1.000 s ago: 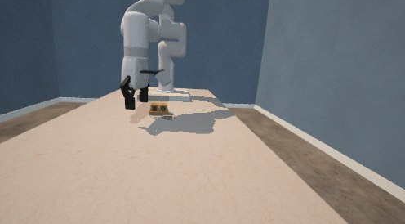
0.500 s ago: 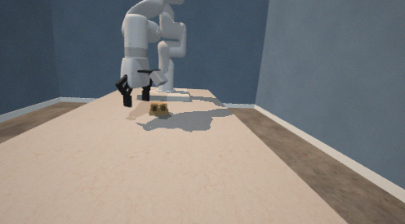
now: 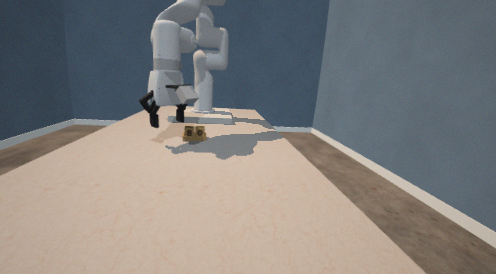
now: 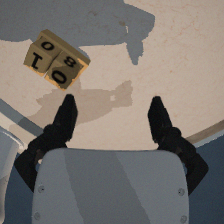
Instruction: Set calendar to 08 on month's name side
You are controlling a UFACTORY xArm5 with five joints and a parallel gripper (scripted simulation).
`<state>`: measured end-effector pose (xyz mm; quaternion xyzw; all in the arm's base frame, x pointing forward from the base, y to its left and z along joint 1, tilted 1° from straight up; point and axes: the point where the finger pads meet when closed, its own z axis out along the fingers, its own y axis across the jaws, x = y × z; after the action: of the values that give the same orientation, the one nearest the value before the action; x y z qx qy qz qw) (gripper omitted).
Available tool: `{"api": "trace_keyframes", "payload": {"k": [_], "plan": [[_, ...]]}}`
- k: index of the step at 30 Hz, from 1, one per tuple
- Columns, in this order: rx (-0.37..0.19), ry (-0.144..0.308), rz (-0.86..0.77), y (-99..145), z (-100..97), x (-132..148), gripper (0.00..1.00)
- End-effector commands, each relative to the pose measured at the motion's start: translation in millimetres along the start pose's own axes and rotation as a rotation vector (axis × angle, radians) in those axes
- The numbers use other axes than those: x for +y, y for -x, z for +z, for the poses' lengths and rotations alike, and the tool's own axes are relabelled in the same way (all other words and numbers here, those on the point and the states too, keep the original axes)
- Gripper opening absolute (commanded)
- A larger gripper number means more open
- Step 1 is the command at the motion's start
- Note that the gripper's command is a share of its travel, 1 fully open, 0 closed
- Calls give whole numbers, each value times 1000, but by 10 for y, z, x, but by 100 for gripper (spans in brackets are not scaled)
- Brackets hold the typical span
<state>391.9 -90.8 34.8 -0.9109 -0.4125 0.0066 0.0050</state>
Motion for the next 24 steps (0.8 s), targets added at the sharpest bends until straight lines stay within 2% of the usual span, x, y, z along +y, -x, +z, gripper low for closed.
{"api": "trace_keyframes", "payload": {"k": [1, 4, 8, 15, 18, 21, 24], "plan": [[2, 4, 115, 31, -11, -16, 100], [3, 4, 115, 184, -11, -128, 100], [3, 4, 122, 201, -11, -141, 100], [3, 3, 343, 254, -11, -176, 100], [3, 3, 377, 268, -11, -186, 100], [4, 3, 377, 424, -10, -302, 100], [4, 3, 378, 441, -10, -314, 100]]}}
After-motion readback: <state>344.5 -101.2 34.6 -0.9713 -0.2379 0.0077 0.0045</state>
